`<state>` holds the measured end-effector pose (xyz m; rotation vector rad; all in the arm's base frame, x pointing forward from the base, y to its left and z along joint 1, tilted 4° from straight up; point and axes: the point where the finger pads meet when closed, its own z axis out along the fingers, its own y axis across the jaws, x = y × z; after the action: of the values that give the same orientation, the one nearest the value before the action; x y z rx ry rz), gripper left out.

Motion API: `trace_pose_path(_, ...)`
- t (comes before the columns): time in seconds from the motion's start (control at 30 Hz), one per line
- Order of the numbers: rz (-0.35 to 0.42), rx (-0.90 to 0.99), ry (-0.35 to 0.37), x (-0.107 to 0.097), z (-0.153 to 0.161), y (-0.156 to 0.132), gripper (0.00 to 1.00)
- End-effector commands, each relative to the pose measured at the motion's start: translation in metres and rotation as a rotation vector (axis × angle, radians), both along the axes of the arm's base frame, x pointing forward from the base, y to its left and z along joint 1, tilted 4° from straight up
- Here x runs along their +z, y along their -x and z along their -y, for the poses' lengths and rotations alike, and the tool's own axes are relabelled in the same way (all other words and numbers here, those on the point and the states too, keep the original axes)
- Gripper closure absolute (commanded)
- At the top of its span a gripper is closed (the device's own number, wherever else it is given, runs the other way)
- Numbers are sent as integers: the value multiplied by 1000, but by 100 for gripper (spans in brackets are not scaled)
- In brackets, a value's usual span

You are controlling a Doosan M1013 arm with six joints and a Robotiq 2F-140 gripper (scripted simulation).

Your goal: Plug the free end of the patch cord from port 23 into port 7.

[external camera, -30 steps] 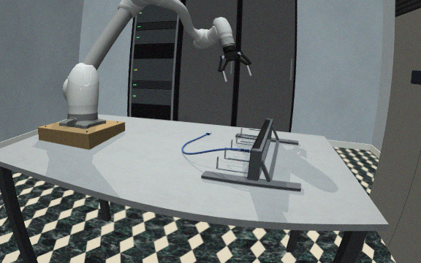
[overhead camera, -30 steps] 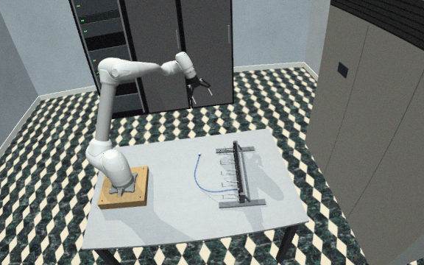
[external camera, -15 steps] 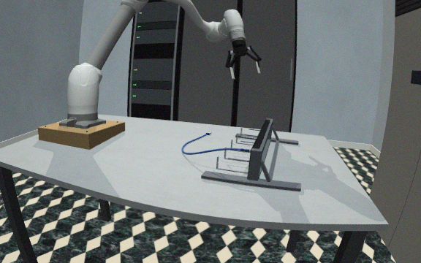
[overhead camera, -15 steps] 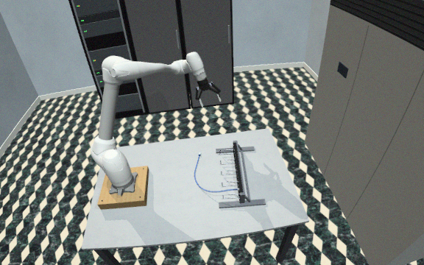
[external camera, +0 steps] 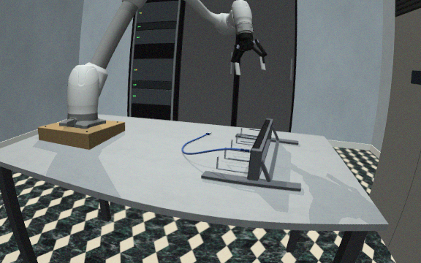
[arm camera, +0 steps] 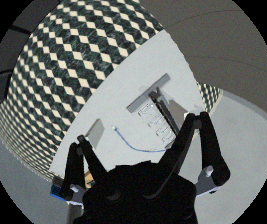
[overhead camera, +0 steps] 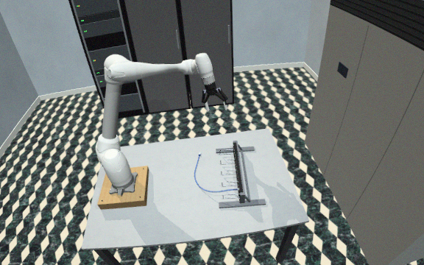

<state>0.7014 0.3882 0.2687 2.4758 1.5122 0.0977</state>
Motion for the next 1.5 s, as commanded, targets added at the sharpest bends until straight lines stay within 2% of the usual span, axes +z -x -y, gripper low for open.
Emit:
trace_pose_path(0.0, -9, -100, -23, 6, 41, -6, 0)
trace_pose_path(0.1, -11, -123, -28, 7, 50, -7, 0)
trace_pose_path(0.13, -16, -188, -43, 10, 76, -9, 0)
trace_pose_path(0.6, -40, -510, -116, 27, 198, -4, 0)
trace_pose_path(0.67, -40, -510, -116, 27, 198, -4, 0)
trace_pose_path(0.7, -44, -580, -131, 30, 223, -1, 0)
trace_pose_path(1.17, -63, -926, -212, 46, 339, 30, 0)
trace_pose_path(1.23, -63, -926, -212, 46, 339, 30, 0)
trace_pose_path(1.27, -66, -1001, -230, 49, 362, 39, 0)
trace_pose_path(1.4, -70, -1082, -249, 53, 386, 50, 0)
trace_pose_path(1.47, -98, -896, -251, 14, 348, 54, 0)
